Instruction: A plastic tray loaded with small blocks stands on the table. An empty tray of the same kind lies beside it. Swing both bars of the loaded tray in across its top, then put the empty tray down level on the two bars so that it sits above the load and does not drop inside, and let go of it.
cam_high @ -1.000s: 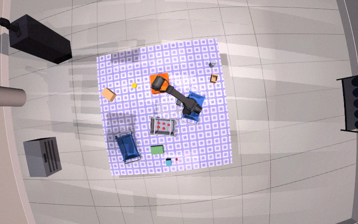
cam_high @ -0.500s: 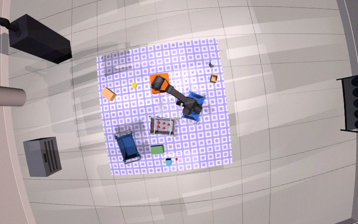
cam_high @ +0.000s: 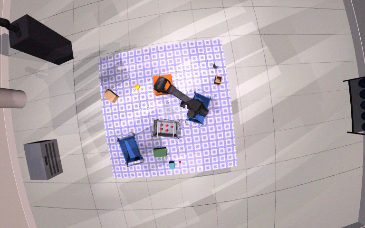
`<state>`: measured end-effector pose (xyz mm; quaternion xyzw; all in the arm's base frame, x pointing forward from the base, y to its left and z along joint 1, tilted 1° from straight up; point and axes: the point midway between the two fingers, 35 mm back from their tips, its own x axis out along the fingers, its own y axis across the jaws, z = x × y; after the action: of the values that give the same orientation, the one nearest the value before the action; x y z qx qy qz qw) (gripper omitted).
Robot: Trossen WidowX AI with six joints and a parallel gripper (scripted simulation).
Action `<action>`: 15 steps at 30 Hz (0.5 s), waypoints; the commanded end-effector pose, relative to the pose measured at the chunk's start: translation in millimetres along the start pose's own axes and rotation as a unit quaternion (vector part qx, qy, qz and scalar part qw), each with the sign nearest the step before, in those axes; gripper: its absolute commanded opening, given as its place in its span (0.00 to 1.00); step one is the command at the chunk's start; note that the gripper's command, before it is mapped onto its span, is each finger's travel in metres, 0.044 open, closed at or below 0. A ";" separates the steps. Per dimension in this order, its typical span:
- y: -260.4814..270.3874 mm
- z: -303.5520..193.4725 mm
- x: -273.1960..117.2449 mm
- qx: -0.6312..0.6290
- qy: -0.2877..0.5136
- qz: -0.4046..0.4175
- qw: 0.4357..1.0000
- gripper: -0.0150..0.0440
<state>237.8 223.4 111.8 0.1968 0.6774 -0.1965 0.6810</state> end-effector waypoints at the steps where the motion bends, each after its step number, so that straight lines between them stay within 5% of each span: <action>1: 5.6 1.3 -32.1 0.001 -0.005 0.021 1.000 0.25; 15: 2.7 0.6 -56.6 0.001 -0.005 0.021 1.000 0.25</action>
<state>237.3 223.2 159.2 0.1998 0.6756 -0.1931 0.6829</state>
